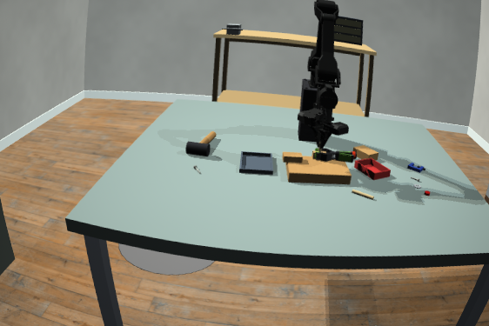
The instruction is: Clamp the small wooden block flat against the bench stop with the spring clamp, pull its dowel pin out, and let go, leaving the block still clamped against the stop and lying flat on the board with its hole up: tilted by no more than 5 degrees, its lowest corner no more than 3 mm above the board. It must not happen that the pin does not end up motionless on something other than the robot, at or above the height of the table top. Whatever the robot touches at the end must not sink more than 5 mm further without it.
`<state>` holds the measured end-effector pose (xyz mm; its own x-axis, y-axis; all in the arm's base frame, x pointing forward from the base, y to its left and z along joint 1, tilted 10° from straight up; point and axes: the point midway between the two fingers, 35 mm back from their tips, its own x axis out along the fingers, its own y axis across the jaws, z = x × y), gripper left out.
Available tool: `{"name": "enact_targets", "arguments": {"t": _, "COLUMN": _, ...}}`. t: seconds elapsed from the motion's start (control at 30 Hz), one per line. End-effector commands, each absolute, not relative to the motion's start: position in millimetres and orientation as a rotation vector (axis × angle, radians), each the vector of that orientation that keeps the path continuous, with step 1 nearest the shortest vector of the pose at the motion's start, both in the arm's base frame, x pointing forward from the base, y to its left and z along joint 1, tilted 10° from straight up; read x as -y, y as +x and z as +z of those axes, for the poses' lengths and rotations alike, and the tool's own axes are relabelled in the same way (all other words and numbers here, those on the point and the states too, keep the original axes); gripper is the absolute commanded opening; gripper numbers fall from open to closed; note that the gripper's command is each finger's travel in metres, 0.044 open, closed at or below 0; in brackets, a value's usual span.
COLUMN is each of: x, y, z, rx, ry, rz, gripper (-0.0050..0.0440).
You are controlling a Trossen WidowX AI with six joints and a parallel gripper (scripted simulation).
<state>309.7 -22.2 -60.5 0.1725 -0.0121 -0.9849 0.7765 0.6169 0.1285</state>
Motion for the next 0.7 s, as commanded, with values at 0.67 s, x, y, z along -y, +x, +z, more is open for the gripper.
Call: {"name": "enact_targets", "arguments": {"t": 0.67, "x": 22.2, "y": 309.3, "z": -58.1, "rx": -1.221, "ry": 0.945, "rz": -0.809, "gripper": 0.0}}
